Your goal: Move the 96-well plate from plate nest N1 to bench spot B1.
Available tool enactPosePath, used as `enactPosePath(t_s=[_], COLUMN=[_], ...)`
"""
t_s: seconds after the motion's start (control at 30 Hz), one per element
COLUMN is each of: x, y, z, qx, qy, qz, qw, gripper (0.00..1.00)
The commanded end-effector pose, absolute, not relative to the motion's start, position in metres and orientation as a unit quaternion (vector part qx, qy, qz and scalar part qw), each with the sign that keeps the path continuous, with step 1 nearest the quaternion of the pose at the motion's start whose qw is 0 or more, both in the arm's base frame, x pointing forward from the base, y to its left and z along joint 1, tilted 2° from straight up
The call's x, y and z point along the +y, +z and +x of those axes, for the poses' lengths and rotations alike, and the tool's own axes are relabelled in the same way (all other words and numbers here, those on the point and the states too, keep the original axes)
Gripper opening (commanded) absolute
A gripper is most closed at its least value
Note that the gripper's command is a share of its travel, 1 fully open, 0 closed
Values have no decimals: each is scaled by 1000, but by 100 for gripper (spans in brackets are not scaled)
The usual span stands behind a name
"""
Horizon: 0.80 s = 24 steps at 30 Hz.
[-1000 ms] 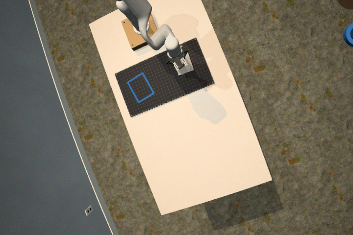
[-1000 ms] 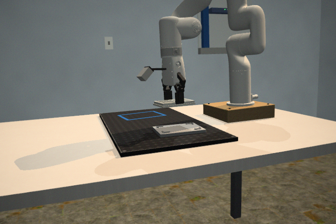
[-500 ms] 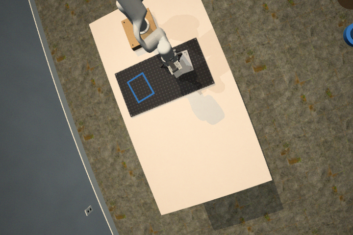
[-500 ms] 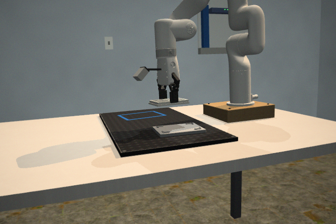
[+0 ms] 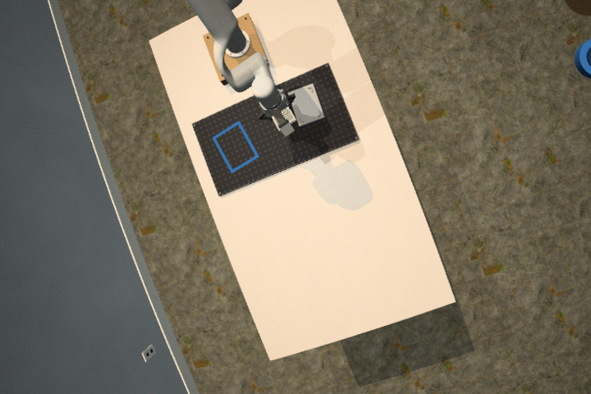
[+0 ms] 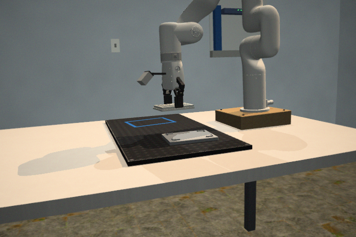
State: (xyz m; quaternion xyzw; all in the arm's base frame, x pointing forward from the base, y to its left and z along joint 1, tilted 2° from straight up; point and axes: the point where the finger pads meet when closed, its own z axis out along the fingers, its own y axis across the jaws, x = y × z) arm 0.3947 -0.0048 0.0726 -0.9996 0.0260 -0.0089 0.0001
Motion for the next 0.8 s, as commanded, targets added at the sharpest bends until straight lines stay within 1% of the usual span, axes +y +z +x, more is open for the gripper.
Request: enactPosePath(t_s=[0.0, 0.77], x=[-20, -83], y=[74, 73], z=[395, 391], qx=[26, 26], qy=[-11, -12], qz=[-1000, -1000], qw=[0, -2], gripper=[0, 0])
